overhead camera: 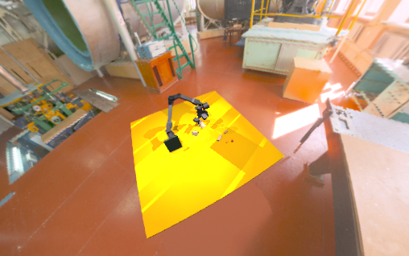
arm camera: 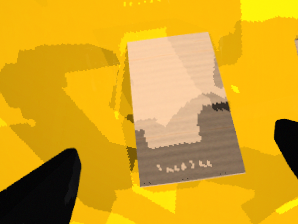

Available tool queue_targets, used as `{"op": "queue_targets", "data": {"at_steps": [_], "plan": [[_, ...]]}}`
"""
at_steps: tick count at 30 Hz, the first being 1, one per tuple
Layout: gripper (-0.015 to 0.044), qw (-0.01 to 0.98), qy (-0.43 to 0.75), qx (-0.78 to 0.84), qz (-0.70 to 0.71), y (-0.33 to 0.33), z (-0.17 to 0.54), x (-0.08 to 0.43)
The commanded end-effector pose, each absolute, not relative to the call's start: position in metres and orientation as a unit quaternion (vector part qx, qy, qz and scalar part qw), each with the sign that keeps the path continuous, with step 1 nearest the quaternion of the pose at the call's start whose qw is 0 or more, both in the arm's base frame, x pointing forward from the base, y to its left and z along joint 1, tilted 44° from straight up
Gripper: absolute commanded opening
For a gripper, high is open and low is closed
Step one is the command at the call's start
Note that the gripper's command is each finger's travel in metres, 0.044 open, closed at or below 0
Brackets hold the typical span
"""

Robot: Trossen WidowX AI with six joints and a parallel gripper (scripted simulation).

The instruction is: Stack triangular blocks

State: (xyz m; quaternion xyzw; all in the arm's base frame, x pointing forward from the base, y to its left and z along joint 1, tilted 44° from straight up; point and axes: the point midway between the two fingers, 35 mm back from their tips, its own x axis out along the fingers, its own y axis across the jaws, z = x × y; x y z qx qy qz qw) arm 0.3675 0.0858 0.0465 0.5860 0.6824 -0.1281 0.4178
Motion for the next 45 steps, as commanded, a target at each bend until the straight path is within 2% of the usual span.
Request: {"op": "queue_targets", "data": {"at_steps": [1,34,41,45], "plan": [[0.0440,0.412,0.685,0.587,-0.130,0.091,0.040,0.366],[0.0440,0.411,0.685,0.588,-0.127,0.127,0.004,0.363],[0.0256,0.411,0.685,0.588,-0.127,0.127,0.004,0.363],[0.0230,0.411,0.685,0.588,-0.127,0.127,0.004,0.363]]}}
